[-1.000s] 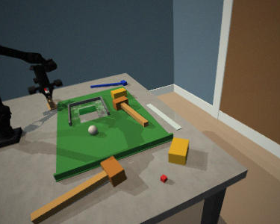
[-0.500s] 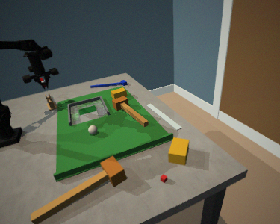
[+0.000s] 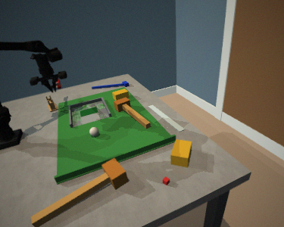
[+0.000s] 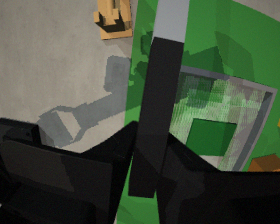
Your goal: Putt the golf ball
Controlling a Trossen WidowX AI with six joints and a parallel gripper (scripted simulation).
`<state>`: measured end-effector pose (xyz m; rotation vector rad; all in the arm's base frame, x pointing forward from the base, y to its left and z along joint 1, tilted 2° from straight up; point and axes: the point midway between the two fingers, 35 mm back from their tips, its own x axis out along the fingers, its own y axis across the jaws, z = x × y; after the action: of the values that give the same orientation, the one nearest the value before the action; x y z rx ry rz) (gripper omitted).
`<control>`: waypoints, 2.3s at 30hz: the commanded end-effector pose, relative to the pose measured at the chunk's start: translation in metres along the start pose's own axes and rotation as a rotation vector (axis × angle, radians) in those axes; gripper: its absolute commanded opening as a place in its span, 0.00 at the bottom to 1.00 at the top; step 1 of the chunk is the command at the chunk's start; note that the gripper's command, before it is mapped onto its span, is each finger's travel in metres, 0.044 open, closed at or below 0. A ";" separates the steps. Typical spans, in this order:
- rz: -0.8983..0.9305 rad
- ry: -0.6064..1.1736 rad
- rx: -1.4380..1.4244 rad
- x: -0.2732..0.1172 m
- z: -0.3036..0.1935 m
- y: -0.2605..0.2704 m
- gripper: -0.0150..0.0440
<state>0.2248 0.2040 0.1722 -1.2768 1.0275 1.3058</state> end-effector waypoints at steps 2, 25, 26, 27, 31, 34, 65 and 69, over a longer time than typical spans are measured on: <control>-0.018 0.005 0.097 -0.001 -0.019 -0.013 0.25; -0.041 0.052 0.538 -0.005 -0.135 -0.049 0.25; -0.041 0.053 0.556 -0.006 -0.140 -0.049 0.25; -0.041 0.054 0.575 -0.006 -0.145 -0.050 0.25; -0.043 0.059 0.647 -0.007 -0.166 -0.051 0.25; -0.045 0.062 0.701 -0.009 -0.182 -0.050 0.25; -0.061 0.087 1.262 -0.023 -0.334 -0.002 0.25; -0.063 0.089 1.336 -0.024 -0.350 0.010 0.25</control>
<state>0.2699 -0.1350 0.1672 -0.3520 1.4855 0.3074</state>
